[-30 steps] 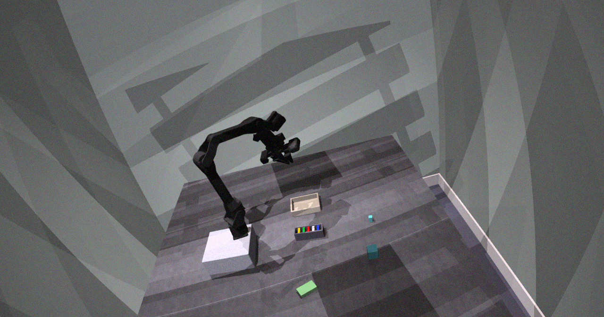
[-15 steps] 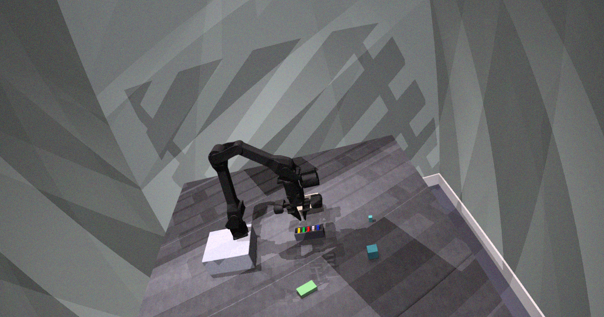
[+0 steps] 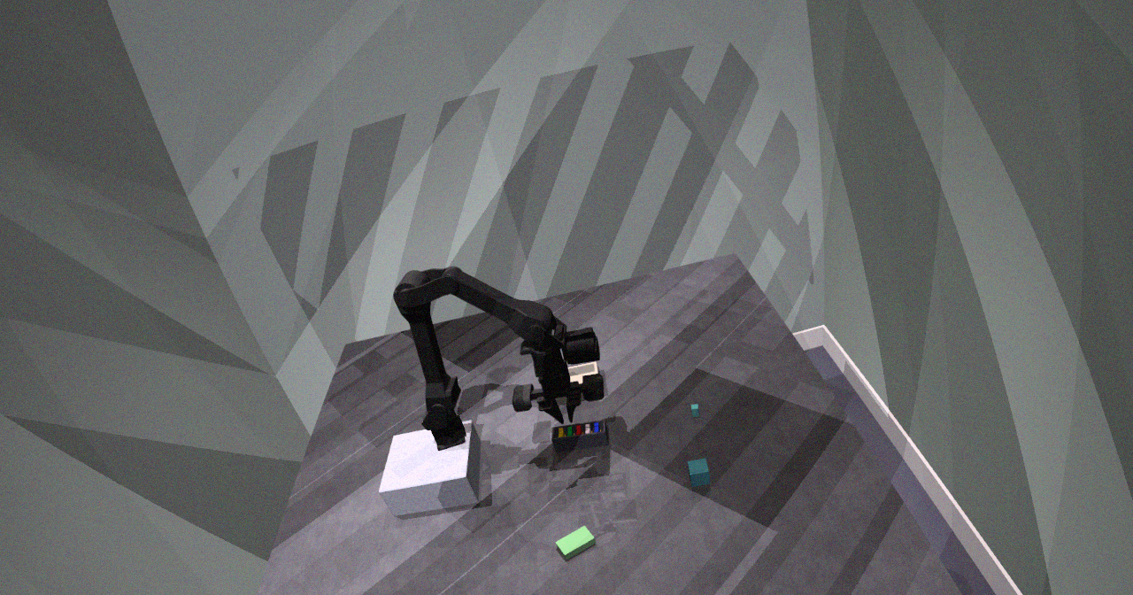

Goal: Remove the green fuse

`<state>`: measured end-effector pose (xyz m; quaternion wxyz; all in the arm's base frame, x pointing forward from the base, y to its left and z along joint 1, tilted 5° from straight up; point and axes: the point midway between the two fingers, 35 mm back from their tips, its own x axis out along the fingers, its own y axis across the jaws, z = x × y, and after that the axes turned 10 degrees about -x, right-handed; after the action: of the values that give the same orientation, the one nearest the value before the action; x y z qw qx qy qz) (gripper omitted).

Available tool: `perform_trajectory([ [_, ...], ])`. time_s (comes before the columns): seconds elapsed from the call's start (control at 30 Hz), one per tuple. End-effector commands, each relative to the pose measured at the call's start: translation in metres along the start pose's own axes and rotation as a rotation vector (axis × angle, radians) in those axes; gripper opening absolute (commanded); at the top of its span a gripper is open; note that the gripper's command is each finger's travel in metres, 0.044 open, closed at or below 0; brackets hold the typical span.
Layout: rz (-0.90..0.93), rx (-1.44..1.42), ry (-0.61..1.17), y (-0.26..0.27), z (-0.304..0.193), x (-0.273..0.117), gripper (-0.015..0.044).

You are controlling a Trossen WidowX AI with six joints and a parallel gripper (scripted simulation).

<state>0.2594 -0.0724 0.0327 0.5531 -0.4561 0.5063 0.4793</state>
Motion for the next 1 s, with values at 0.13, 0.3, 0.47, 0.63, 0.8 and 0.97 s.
perform_trajectory([
  [0.13, 0.005, -0.004, -0.006, 0.001, 0.002, 0.009, 0.0074],
  [0.3, 0.005, -0.004, -0.006, 0.001, 0.002, 0.014, 0.0074],
  [0.47, 0.005, -0.004, -0.006, 0.001, 0.003, 0.019, 0.0074],
  [0.63, 0.005, -0.004, -0.006, 0.001, 0.004, 0.024, 0.0074],
  [0.8, 0.005, -0.004, -0.006, 0.001, 0.004, 0.027, 0.0074],
  [0.97, 0.005, -0.004, -0.006, 0.001, 0.004, 0.027, 0.0074],
])
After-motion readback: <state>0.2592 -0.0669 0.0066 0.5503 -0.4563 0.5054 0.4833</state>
